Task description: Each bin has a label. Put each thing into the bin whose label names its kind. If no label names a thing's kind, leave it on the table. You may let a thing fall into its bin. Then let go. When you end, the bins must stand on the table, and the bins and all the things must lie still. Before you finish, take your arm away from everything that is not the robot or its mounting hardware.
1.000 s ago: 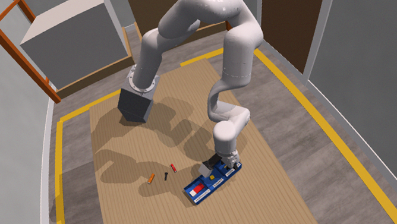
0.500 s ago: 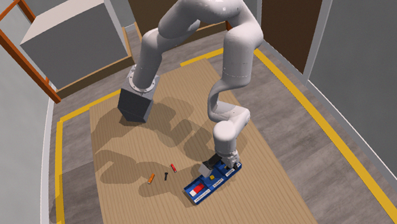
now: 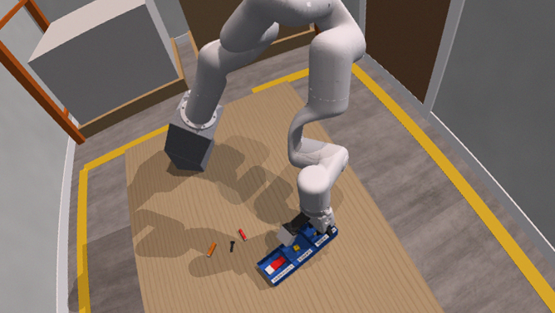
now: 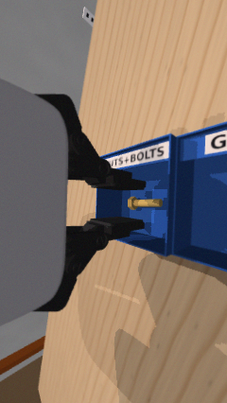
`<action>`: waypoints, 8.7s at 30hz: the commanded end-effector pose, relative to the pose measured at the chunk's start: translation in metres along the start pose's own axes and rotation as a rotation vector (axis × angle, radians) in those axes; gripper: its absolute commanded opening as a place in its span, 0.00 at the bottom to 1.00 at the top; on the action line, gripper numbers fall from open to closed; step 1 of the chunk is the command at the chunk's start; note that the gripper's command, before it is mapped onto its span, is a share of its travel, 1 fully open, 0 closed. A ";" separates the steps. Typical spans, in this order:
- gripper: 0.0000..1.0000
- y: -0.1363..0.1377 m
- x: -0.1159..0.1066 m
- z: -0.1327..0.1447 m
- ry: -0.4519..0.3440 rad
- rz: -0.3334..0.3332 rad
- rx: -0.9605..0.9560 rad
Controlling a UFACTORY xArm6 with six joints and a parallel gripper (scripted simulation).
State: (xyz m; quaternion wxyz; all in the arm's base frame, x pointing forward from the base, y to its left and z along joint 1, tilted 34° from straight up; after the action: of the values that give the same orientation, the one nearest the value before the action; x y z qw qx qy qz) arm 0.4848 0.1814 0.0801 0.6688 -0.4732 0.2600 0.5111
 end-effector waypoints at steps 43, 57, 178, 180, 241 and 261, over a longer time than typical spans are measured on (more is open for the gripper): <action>0.29 0.064 -0.039 -0.145 0.000 -0.002 0.950; 0.29 0.104 -0.041 -0.236 -0.001 -0.005 1.507; 0.00 0.112 0.032 -0.254 -0.001 -0.002 2.359; 0.00 0.112 0.032 -0.254 -0.001 -0.002 2.359; 0.00 0.068 -0.037 -0.155 -0.002 -0.002 2.359; 0.00 0.029 -0.037 -0.067 -0.002 -0.001 2.309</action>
State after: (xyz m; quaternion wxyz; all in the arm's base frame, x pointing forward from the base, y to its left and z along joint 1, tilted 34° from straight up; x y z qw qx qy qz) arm 0.4526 0.1040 0.0705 0.6999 0.4280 0.5708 -0.0345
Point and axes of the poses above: the point where the finger pads meet when closed, its own x axis out along the fingers, its own y axis across the jaws, z = x × y, the point moved 1 cm from there along -x, back along the fingers, and after that the axes turned 7 degrees about x, right-handed, at the moved point
